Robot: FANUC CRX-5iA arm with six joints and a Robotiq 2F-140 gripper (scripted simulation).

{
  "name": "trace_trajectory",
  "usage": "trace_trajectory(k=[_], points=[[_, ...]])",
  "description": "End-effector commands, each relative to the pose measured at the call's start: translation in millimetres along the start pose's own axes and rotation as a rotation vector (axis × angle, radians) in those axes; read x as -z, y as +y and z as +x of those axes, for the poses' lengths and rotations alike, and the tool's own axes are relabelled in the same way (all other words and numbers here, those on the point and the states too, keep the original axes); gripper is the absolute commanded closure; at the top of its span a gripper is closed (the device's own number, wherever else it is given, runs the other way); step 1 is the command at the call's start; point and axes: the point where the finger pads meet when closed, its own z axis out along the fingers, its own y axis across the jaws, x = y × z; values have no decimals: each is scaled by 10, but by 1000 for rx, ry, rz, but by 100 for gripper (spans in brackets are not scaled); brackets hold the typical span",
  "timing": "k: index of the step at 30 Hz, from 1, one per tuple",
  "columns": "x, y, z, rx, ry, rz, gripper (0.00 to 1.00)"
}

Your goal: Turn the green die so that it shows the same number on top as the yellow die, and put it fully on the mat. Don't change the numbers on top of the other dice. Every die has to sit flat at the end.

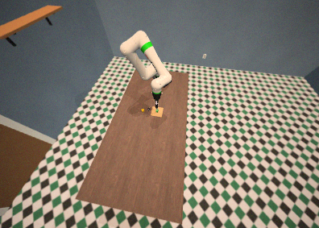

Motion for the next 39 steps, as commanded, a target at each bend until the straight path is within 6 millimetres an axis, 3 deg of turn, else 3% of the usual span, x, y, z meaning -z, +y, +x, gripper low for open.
trace_trajectory(k=[1,10,19,27,39], points=[[0,1,-1,0,5,-1,72],[-12,9,-30,0,237,-6,72],[-12,2,-72,0,277,-2,72],[-26,3,-99,0,500,-3,72],[-51,1,-136,-1,609,-6,72]])
